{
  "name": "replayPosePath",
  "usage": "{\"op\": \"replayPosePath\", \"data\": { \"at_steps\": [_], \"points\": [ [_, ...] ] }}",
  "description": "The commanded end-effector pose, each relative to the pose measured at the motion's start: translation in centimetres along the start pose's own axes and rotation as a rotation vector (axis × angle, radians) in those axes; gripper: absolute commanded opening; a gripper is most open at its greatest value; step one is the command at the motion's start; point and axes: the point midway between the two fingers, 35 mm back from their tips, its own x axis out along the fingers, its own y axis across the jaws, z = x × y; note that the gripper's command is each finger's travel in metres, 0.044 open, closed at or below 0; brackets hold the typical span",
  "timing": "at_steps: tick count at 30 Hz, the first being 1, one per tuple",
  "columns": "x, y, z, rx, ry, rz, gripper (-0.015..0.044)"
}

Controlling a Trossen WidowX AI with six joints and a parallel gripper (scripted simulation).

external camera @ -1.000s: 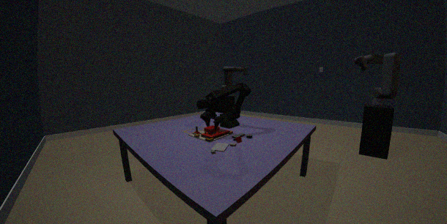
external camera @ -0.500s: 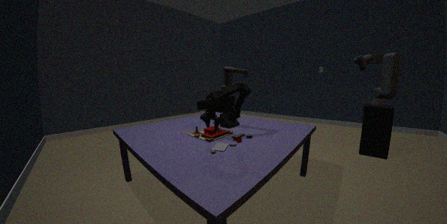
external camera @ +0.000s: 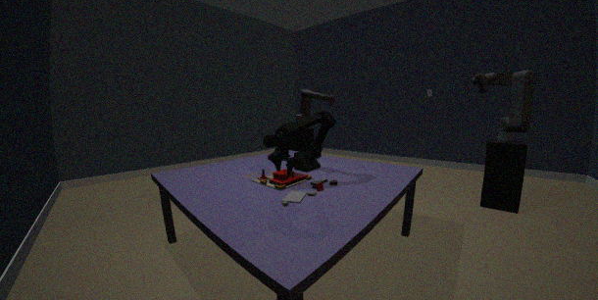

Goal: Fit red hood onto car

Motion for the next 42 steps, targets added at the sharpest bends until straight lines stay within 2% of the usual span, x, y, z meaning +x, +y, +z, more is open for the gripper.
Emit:
{"op": "replayPosePath", "data": {
  "at_steps": [1,42],
  "points": [
    [0.16,0.08,0.06,0.0,0.0,0.002,0.0],
    [-0.36,0.13,-0.03,0.004,-0.005,0.005,0.0]
  ]
}}
